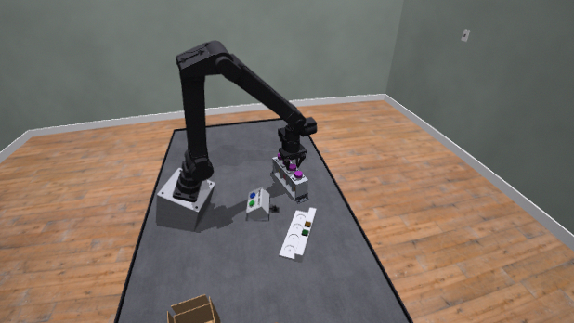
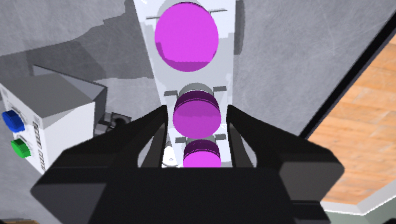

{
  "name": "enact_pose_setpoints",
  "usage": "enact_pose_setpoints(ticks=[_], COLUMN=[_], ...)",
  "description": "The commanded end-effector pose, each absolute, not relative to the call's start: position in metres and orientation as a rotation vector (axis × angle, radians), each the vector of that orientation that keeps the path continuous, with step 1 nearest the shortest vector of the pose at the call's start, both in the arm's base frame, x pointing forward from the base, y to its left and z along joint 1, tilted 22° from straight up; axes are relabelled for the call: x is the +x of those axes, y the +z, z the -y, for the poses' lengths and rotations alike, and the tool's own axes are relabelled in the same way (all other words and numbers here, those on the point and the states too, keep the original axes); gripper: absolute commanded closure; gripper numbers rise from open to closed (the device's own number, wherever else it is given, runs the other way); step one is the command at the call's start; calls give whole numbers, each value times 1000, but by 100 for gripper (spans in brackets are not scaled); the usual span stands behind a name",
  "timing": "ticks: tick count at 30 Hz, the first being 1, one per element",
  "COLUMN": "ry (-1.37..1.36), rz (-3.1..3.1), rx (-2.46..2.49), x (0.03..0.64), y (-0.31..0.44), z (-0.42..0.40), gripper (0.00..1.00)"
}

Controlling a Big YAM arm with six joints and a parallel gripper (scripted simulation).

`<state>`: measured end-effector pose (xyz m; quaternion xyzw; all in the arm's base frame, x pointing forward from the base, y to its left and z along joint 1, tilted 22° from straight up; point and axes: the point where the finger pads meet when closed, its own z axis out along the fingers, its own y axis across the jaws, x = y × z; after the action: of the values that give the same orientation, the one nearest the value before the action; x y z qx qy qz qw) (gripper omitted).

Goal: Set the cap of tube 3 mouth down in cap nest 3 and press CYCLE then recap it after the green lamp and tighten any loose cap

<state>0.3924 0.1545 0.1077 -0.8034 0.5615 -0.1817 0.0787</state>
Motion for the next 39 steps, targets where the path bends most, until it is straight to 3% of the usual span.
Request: enact_pose_setpoints(ticks=[1, 30, 39], ry=[-532, -215, -217], rz=[-1843, -2670, -2676], rx=[-2242, -592, -594], x=[393, 399, 399], y=[118, 134, 132], z=[-151, -165, -166], gripper=[51, 51, 51])
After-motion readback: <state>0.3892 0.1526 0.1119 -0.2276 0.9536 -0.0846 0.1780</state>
